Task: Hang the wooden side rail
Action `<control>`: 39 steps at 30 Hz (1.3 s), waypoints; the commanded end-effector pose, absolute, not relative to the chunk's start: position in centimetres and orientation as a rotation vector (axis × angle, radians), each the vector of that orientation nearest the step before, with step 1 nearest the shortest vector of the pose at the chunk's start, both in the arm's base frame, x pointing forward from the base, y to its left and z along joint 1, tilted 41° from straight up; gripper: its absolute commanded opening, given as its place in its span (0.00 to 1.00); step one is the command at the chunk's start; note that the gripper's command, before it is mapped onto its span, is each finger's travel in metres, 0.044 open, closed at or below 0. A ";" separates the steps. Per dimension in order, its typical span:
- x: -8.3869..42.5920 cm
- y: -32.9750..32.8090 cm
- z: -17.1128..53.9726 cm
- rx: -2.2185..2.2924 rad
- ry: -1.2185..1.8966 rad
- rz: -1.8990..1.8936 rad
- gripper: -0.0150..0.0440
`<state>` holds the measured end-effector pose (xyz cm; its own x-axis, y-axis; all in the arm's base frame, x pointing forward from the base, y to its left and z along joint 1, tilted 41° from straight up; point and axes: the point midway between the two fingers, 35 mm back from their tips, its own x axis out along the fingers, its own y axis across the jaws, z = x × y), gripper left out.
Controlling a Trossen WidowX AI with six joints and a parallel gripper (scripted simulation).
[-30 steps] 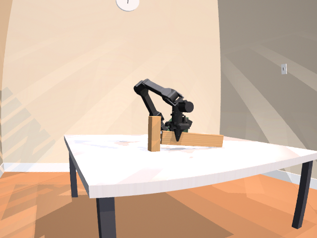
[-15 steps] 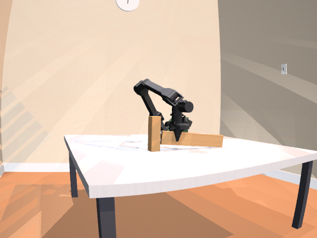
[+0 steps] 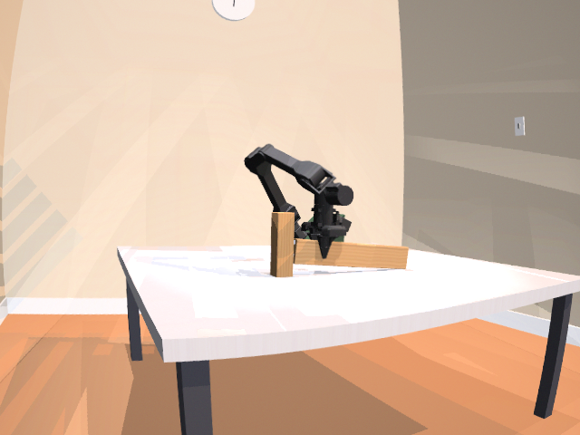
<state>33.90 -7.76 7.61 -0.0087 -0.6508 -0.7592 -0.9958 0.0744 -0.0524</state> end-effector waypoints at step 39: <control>34.0 -8.1 8.1 -1.648 1.725 0.699 0.25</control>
